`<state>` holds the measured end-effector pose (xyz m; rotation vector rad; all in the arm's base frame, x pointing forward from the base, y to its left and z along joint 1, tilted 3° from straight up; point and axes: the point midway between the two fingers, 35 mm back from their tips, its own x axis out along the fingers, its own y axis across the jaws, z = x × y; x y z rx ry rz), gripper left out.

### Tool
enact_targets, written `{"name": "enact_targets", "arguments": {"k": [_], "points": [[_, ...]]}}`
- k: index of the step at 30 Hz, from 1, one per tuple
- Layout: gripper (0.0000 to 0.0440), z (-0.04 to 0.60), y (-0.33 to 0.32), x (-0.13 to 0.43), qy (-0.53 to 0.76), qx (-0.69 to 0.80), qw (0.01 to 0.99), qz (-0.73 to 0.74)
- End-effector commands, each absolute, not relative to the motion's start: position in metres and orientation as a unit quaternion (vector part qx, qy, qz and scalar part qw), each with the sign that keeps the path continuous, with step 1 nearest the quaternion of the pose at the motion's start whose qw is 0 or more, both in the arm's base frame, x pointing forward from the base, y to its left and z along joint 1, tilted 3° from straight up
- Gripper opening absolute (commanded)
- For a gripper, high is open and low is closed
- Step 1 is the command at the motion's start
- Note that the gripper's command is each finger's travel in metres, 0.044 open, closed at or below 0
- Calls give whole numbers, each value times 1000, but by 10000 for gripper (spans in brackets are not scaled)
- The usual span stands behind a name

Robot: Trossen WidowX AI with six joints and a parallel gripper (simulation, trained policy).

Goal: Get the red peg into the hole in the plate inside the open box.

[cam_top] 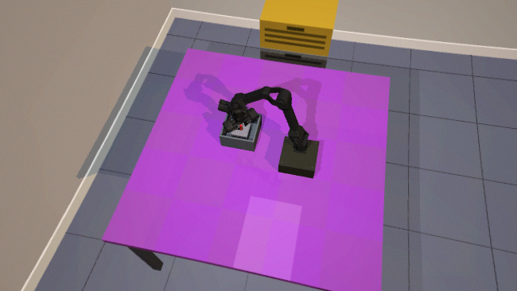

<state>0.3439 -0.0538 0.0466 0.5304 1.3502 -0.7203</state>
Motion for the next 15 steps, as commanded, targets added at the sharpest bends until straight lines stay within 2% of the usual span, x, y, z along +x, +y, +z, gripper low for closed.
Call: {"name": "enact_targets", "arguments": {"k": [1,7,8,15], "points": [[268,43,-57,359,605,244,693,-306],[425,56,-61,382,602,257,699,-288],[440,58,-61,386,602,259,700,-284],[440,76,-57,413,598,275,710,-249]]}}
